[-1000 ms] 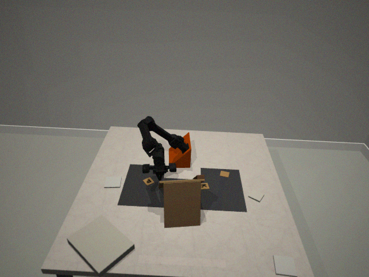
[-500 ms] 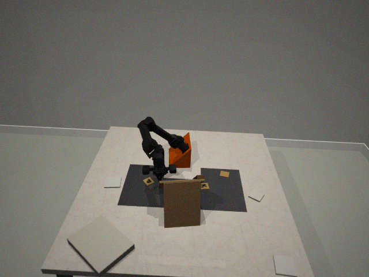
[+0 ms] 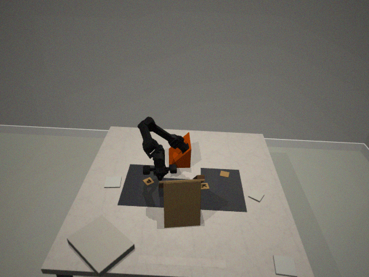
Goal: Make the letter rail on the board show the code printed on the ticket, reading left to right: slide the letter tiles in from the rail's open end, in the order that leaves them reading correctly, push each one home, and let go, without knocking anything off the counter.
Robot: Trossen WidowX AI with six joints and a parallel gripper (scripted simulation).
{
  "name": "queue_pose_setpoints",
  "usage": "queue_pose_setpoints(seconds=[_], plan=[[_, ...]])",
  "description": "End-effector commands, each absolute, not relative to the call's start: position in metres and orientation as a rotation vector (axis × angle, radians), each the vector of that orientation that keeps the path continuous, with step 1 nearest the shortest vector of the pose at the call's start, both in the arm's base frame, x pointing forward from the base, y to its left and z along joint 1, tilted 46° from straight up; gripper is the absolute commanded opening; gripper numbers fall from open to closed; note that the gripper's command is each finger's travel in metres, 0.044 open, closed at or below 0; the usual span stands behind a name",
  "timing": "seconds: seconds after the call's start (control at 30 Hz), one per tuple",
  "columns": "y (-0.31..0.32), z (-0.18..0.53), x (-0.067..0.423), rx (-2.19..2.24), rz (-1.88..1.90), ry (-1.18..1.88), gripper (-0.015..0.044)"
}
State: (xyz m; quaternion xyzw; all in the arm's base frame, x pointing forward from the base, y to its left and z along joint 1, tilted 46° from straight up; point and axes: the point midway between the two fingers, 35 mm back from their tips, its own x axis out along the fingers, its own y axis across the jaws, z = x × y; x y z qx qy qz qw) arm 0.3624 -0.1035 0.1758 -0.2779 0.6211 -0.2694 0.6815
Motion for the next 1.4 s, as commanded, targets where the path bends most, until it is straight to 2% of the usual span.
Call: queue_pose_setpoints(seconds=[0.0,1.37], plan=[[-0.103,0.174,0.362,-0.622,-0.607,1.395,0.0],[-0.091,0.176,0.353,-0.622,-0.607,1.396,0.0]])
